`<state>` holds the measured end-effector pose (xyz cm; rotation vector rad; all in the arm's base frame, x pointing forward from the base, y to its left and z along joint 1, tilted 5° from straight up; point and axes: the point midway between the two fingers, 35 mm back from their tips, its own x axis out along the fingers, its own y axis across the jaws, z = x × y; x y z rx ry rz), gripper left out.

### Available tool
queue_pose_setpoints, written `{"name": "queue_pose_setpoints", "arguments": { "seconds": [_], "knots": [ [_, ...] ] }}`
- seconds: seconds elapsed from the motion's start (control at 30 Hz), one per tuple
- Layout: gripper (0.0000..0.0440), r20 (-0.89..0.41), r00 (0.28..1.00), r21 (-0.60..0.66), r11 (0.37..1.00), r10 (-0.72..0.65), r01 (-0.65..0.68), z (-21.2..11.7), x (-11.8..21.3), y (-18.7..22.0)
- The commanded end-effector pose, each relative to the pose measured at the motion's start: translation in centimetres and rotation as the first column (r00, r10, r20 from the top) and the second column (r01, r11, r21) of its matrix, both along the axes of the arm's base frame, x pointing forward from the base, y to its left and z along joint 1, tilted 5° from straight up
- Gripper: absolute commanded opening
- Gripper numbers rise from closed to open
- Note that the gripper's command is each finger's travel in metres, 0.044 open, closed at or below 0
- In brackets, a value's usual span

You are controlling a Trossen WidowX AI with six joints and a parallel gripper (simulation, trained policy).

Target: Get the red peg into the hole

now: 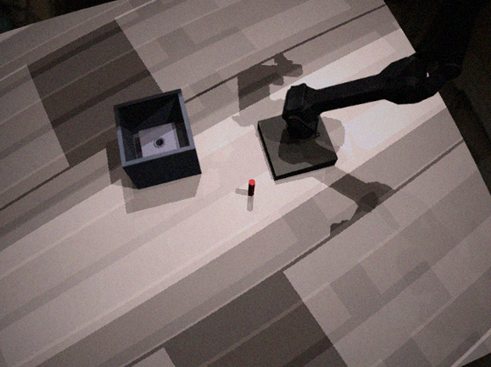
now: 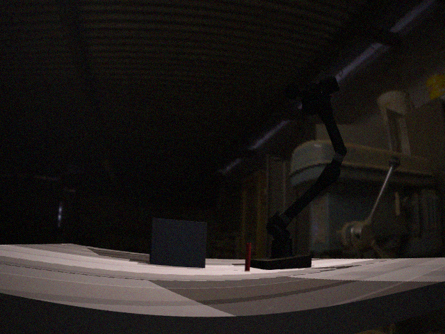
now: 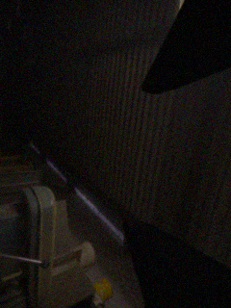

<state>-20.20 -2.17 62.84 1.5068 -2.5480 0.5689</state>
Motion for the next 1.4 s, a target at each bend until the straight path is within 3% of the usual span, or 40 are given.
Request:
{"name": "queue_pose_setpoints", "arguments": {
  "seconds": [0.0, 0.07, 0.27, 0.53, 0.97, 1.37],
  "knots": [
    [0.042, -0.023, 1.0, 0.01, 1.0, -0.002, 0.002, 0.0, 0.3, -0.2],
    [0.044, -0.081, 0.997, 0.031, 1.0, 0.002, 0.001, 0.1, 1.3, -0.8],
    [0.044, -0.269, 0.963, 0.108, 0.994, 0.012, 0.017, 0.2, 5.0, -3.0],
    [0.044, -0.498, 0.867, 0.206, 0.975, 0.028, 0.087, -0.6, 9.5, -5.7],
    [0.044, -0.763, 0.62, 0.374, 0.906, 0.181, 0.196, -4.0, 15.5, -10.8],
    [0.044, -0.824, 0.37, 0.529, 0.818, 0.43, 0.227, -9.2, 20.9, -15.7]
  ]
}}
